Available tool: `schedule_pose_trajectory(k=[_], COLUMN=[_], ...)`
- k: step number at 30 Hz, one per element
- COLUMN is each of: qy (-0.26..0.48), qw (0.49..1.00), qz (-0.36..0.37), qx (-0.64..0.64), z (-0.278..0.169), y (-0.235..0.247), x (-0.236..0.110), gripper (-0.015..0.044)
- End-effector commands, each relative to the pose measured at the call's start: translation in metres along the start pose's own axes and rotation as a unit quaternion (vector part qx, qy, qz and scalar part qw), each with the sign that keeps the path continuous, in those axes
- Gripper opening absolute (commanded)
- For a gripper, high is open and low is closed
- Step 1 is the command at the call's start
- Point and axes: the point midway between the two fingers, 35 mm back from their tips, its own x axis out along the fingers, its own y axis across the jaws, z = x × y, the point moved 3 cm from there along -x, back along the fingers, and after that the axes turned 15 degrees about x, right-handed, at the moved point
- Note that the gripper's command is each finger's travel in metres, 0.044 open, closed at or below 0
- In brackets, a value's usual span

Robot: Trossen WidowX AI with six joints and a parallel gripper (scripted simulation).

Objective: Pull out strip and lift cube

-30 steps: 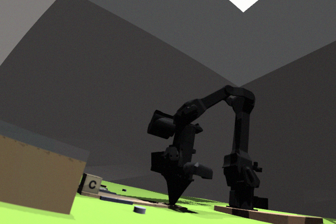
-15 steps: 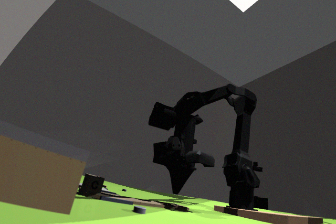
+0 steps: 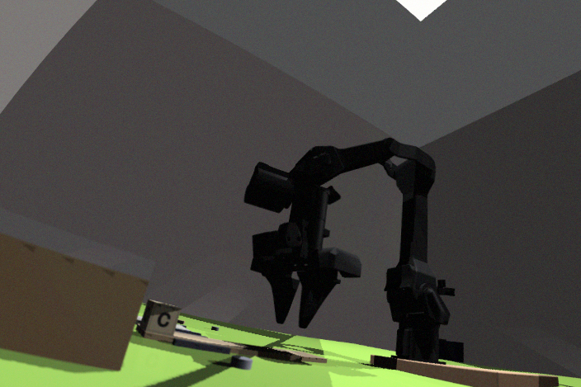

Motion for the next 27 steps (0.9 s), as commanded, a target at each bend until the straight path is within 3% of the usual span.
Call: schedule_pose_trajectory(k=[1, 5, 27], qy=[-0.007, -0.008, -0.01], qw=[1.0, 1.0, 1.0], qz=[-0.001, -0.001, 0.0], qx=[0.0, 0.0, 0.0], z=[0.016, 0.027, 0.088], y=[0.005, 0.008, 0.023], x=[-0.003, -0.004, -0.01], gripper=[0.0341, 0.044, 0.044])
